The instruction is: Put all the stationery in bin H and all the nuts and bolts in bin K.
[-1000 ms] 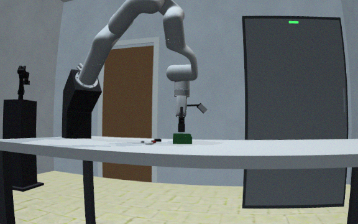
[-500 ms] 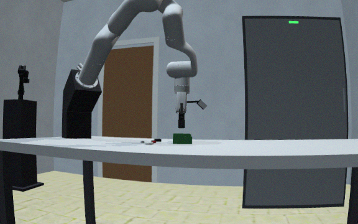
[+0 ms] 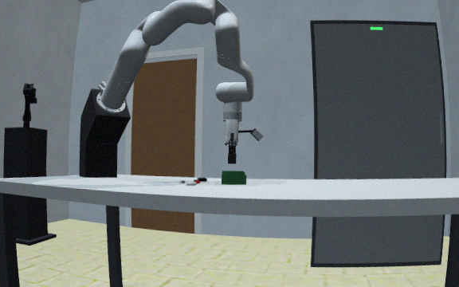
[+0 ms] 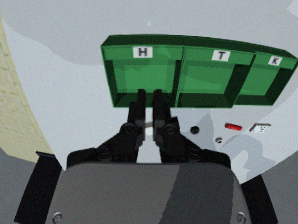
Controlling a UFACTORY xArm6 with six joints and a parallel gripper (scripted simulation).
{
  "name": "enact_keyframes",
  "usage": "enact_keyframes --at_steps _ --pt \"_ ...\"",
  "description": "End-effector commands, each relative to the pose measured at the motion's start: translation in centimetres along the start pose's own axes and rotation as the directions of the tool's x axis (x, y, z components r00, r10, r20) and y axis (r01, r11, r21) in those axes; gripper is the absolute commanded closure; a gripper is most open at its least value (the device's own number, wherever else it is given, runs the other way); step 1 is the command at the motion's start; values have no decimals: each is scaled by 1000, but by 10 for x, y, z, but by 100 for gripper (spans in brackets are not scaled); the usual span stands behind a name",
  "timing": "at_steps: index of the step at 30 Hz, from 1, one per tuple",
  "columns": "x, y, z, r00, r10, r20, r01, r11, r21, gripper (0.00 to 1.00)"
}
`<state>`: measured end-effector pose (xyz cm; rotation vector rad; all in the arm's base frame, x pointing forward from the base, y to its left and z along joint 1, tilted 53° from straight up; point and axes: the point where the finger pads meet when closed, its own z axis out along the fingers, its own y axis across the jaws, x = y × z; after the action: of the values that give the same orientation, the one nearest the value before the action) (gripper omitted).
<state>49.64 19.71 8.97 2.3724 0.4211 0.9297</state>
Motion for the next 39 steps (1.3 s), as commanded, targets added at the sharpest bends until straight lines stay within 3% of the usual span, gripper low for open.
enact_keyframes --at_steps 1,26,39 --pt "2 -7 0 1000 3 -2 -3 1000 -2 93" --pt "2 -7 53 1000 3 -2 -3 1000 -2 93" --pt "2 -7 53 1000 3 -2 -3 1000 -2 93"
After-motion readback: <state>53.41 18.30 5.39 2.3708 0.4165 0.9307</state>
